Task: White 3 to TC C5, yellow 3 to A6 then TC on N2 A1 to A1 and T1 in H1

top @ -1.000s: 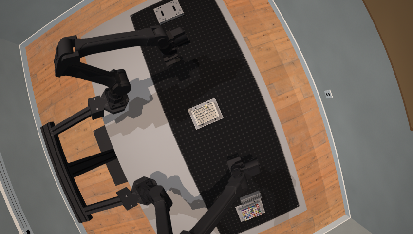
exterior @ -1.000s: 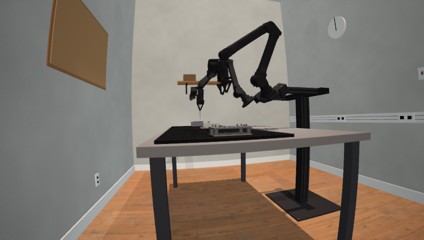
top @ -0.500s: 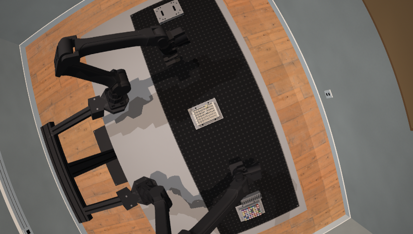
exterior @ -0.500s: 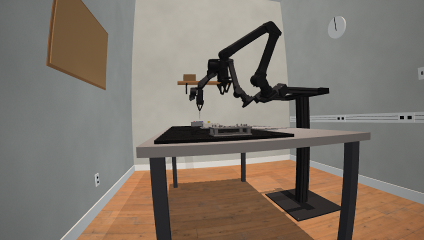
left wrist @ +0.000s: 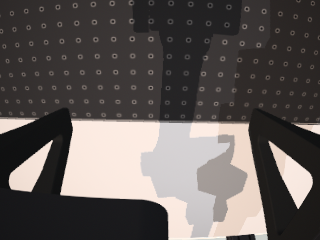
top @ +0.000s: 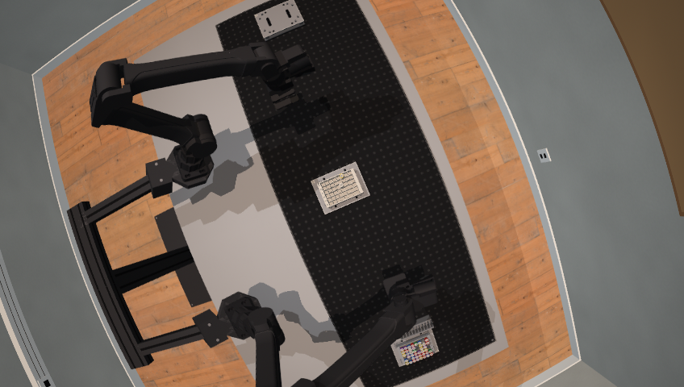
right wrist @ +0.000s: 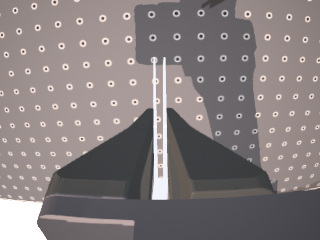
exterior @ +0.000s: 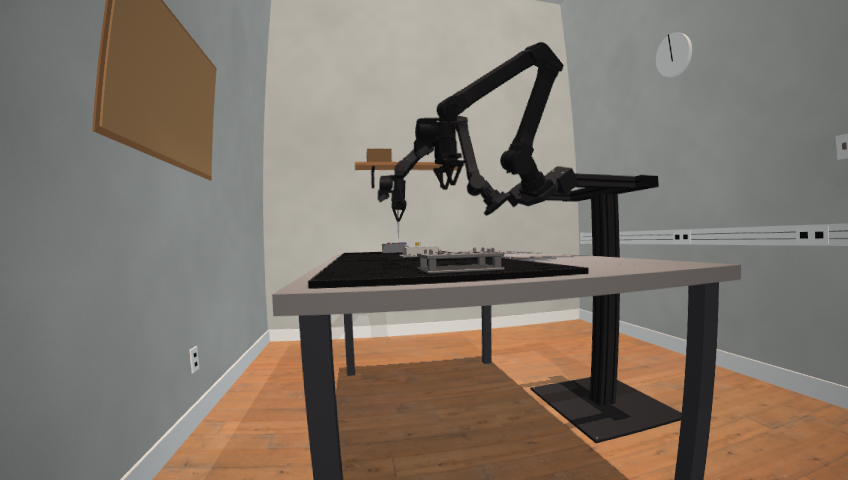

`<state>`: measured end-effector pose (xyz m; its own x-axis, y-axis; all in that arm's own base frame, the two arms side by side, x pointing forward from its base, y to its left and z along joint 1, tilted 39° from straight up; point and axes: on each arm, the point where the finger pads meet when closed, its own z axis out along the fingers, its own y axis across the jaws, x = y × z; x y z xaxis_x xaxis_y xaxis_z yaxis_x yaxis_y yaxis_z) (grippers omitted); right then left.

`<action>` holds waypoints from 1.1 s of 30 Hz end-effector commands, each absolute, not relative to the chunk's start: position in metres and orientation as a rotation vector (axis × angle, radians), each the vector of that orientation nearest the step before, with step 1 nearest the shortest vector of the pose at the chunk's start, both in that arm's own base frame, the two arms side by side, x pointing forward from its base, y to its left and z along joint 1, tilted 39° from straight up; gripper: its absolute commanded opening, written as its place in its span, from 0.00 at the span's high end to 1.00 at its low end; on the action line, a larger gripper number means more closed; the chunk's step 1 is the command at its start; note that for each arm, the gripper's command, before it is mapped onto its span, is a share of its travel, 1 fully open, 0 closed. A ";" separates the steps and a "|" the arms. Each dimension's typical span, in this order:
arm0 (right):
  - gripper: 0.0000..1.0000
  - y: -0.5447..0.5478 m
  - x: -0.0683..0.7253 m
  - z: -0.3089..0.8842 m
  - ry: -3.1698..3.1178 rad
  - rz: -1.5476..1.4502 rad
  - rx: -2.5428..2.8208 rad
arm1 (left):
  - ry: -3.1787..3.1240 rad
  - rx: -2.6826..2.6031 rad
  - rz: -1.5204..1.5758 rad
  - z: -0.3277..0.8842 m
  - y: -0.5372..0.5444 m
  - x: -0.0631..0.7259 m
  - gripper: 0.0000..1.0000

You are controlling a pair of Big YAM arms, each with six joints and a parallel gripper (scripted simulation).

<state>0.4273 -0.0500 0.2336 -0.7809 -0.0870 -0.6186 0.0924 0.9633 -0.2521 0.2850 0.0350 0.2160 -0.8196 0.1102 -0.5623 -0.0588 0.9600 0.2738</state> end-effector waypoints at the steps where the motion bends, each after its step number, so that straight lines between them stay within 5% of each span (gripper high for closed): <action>1: 0.93 -0.056 0.433 0.255 2.417 -0.363 -0.006 | 2.478 0.050 0.371 0.229 0.034 0.290 0.00; 33: 0.93 -0.103 0.433 0.258 2.445 -0.365 -0.011 | 2.478 0.050 0.371 0.229 0.034 0.290 0.00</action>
<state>0.4279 -0.0962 0.2519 -0.7778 -0.0880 -0.6223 0.0932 0.9630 -0.2527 0.2850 0.0350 0.2160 -0.8196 0.1102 -0.5623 -0.0588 0.9600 0.2738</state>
